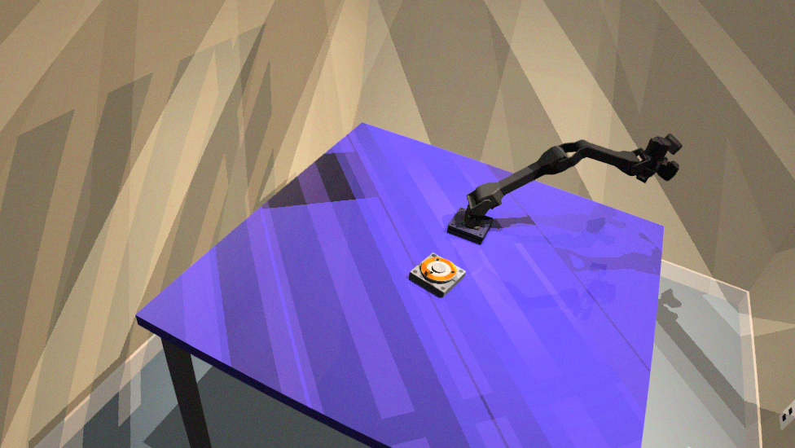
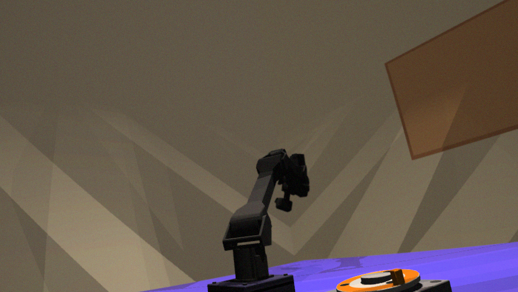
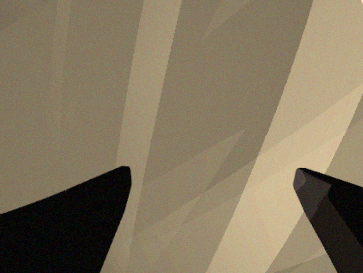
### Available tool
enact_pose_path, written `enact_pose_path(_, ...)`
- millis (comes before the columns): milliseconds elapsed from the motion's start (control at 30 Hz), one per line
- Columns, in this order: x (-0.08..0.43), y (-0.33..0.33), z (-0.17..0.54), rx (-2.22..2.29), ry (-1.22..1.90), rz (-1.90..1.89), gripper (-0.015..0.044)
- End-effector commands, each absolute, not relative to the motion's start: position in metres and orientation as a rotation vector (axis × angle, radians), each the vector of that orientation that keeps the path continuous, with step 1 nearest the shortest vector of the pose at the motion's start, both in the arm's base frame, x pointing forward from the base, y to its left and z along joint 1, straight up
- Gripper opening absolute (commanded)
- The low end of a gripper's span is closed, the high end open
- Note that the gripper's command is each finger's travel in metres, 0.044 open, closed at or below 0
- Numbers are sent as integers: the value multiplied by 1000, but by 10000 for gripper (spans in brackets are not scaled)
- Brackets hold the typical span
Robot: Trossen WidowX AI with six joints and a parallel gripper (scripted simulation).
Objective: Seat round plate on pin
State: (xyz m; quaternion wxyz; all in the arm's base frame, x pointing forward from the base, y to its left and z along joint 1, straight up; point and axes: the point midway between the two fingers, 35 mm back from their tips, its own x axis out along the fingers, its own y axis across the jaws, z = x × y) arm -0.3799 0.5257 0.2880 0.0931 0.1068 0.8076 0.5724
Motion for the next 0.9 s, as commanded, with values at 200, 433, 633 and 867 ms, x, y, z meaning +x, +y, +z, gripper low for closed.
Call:
enact_pose_path(200, -282, 576, 275, 459, 2173, 1629, 216)
enact_pose_path(433, -162, 608, 267, 567, 1872, 1562, 32)
enact_pose_path(633, -55, 612, 250, 624, 1732, 1371, 0)
enact_pose_path(867, 61, 592, 230, 641, 1575, 1181, 0)
